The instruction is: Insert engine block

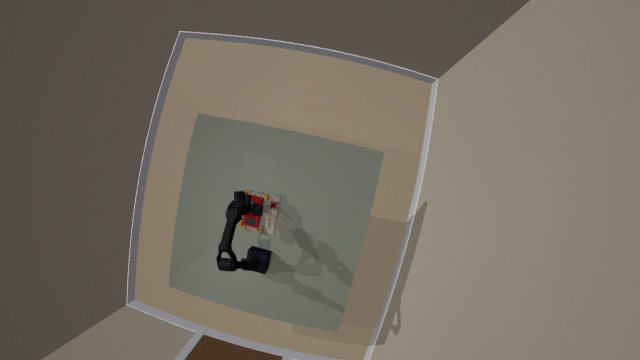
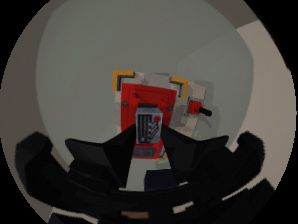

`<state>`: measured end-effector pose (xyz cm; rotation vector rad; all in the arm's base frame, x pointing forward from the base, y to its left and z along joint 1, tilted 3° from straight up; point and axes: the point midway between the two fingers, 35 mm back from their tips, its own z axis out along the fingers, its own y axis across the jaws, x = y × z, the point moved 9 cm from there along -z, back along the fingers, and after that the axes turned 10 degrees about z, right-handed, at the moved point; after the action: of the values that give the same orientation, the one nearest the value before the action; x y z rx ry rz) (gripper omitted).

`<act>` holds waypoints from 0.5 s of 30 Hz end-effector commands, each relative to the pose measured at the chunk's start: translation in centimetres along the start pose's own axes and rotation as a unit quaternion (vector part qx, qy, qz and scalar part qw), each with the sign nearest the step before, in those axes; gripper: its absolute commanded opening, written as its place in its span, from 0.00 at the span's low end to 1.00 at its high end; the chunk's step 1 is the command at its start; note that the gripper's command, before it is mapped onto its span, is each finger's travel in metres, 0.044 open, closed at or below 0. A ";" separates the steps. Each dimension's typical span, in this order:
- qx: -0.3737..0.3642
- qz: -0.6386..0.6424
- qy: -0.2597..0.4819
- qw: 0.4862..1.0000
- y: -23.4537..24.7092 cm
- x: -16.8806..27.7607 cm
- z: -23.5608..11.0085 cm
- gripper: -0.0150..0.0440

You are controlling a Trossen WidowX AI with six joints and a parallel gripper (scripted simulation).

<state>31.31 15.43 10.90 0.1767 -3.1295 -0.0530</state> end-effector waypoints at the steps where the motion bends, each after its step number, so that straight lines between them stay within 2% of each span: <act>1: -0.002 -0.047 0.001 0.999 0.1 0.0 0.0 0.52; 7: -0.002 -0.013 0.001 1.000 0.1 0.0 0.0 0.52; 15: -0.002 0.105 0.001 0.994 0.1 0.0 0.0 0.52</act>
<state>31.33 15.44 10.90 -0.0060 -3.1331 -0.0513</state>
